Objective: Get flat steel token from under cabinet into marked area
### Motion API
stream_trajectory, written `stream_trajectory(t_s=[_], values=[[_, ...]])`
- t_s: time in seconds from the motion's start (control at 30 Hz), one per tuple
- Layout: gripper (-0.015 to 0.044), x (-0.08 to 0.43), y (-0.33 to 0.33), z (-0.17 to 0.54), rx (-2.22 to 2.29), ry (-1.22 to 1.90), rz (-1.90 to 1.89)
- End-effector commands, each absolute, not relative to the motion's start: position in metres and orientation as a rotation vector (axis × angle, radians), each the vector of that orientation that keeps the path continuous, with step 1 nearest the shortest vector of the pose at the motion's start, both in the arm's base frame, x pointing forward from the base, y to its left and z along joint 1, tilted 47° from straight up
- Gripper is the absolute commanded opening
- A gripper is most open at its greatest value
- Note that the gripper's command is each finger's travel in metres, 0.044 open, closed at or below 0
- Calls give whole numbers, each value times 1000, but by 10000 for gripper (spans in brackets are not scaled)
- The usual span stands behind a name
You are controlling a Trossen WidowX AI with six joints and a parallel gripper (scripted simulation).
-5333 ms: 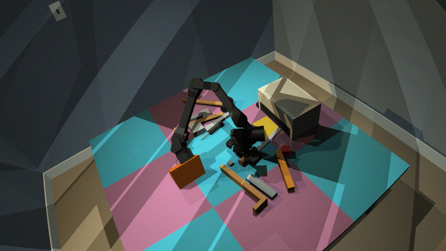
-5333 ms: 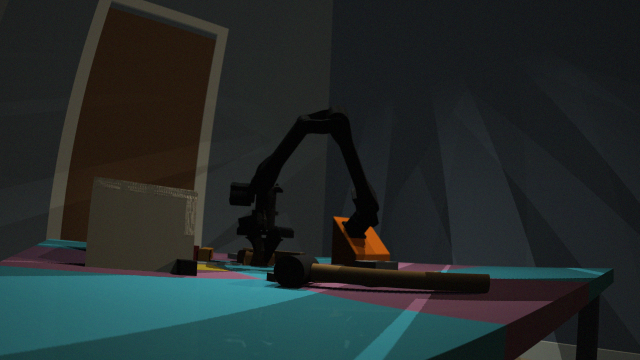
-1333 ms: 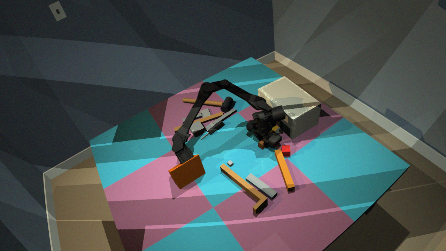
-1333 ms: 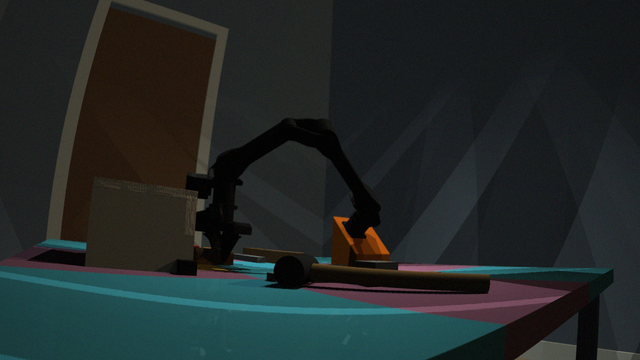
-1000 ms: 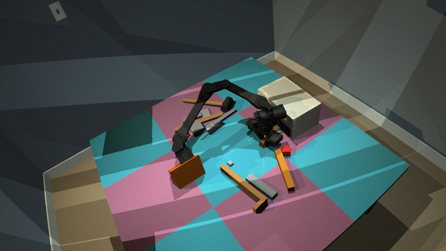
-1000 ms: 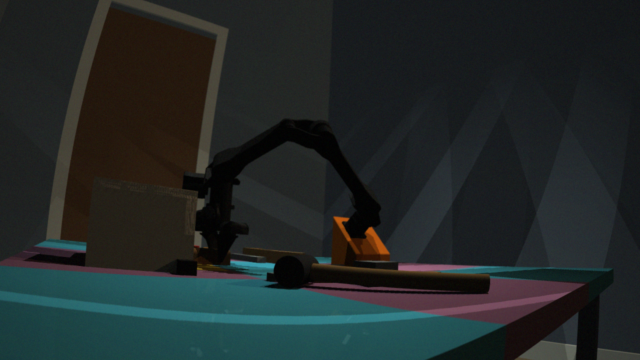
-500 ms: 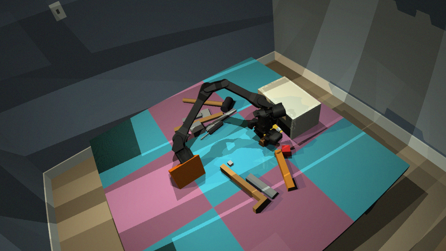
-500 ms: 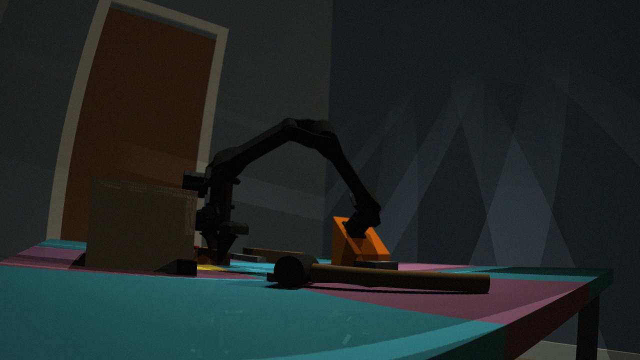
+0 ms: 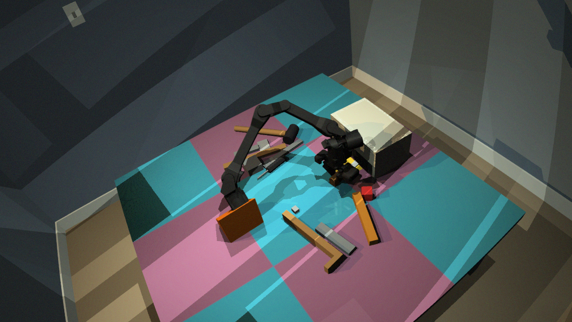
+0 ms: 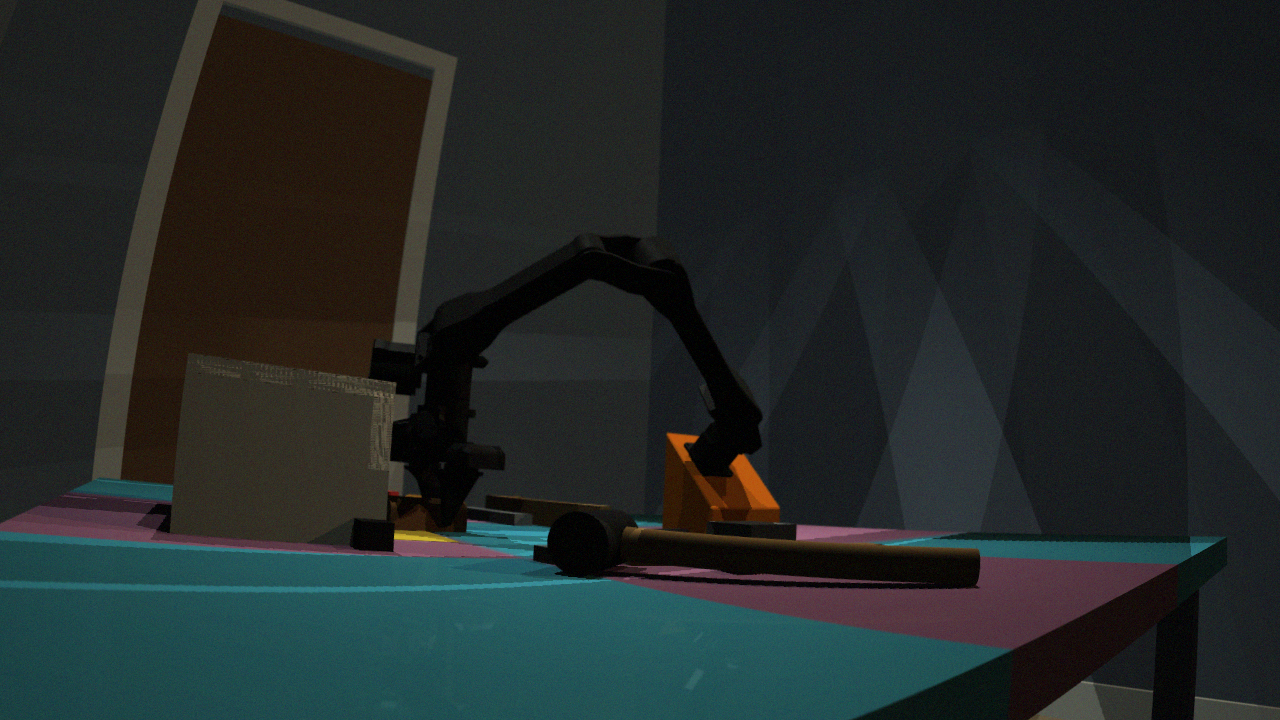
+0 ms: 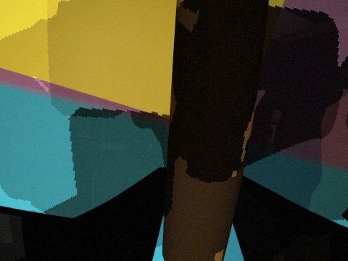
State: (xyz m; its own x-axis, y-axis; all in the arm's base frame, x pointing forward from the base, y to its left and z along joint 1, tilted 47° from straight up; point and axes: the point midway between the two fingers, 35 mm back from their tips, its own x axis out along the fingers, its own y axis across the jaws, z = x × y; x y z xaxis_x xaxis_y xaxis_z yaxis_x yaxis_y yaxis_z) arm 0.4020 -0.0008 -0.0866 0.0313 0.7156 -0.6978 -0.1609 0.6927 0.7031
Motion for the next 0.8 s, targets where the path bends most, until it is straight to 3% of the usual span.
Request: stream_trajectory(t_s=[0.0,0.77], values=[[0,403,3,-84,509,1378,728],[0,382,0,-89,509,1379,728]])
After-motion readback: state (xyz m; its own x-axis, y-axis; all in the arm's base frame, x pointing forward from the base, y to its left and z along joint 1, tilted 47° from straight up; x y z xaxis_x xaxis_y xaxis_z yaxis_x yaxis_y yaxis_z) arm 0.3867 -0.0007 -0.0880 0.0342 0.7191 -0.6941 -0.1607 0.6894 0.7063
